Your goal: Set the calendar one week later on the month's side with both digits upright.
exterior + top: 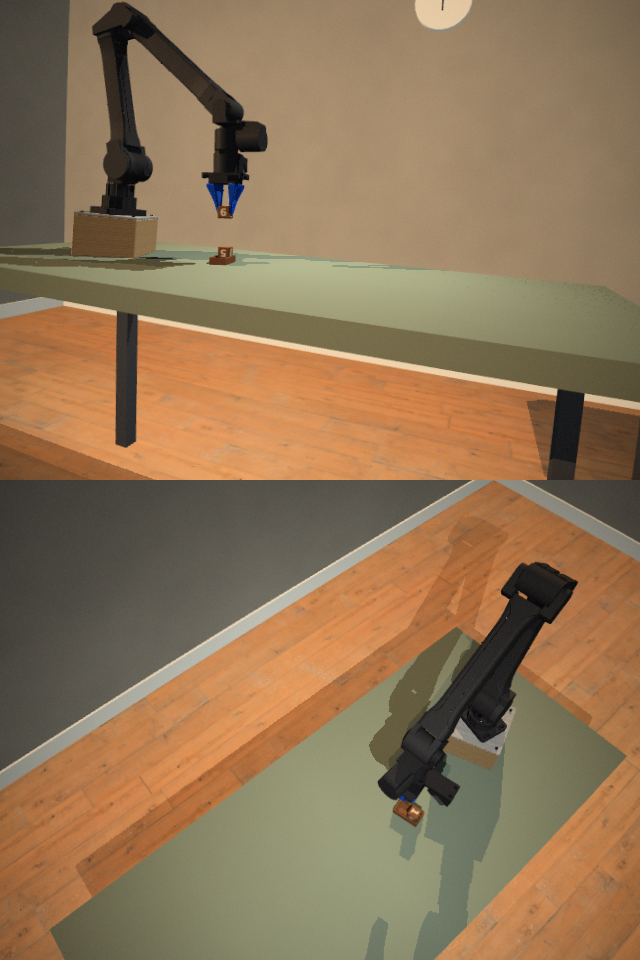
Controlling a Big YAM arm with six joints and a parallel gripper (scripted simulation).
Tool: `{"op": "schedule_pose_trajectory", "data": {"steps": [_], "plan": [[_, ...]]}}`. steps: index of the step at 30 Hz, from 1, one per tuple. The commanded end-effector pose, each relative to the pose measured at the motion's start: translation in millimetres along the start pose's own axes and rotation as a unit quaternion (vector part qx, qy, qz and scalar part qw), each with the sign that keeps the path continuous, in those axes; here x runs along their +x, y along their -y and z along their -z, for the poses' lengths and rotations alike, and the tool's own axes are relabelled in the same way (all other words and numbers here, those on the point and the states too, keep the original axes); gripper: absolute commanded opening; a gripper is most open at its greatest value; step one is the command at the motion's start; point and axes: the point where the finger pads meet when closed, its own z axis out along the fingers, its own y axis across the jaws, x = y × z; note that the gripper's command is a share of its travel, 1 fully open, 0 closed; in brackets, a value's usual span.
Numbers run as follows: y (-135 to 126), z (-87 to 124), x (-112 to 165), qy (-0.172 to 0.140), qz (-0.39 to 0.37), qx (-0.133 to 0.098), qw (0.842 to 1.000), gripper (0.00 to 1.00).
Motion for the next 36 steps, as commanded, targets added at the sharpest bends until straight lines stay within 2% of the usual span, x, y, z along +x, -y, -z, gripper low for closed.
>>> {"op": "schedule_pose_trajectory", "data": {"steps": [1, 3, 6, 10, 15, 18, 20, 21, 24, 25, 28, 36], "plan": [[-11, -6, 1, 0.006, -0.002, -0.024, 1.000, 0.27], [-11, -5, 1, 0.006, -0.002, -0.024, 1.000, 0.27], [15, 12, 5, 0.000, -0.002, 0.014, 1.000, 0.27], [18, 13, 8, -0.001, -0.008, 0.015, 1.000, 0.27], [20, 3, 63, -0.002, -0.131, 0.012, 0.991, 0.27], [20, 2, 65, -0.002, -0.136, 0.012, 0.991, 0.27], [15, -1, 97, -0.004, -0.202, 0.012, 0.979, 0.27], [14, -2, 104, -0.005, -0.215, 0.012, 0.977, 0.27], [12, -3, 104, -0.004, -0.217, 0.008, 0.976, 0.27], [2, -10, 91, 0.000, -0.206, -0.006, 0.978, 0.27], [9, 2, 94, -0.004, -0.206, 0.012, 0.978, 0.27], [7, -4, 96, -0.004, -0.206, 0.009, 0.979, 0.27]]}}
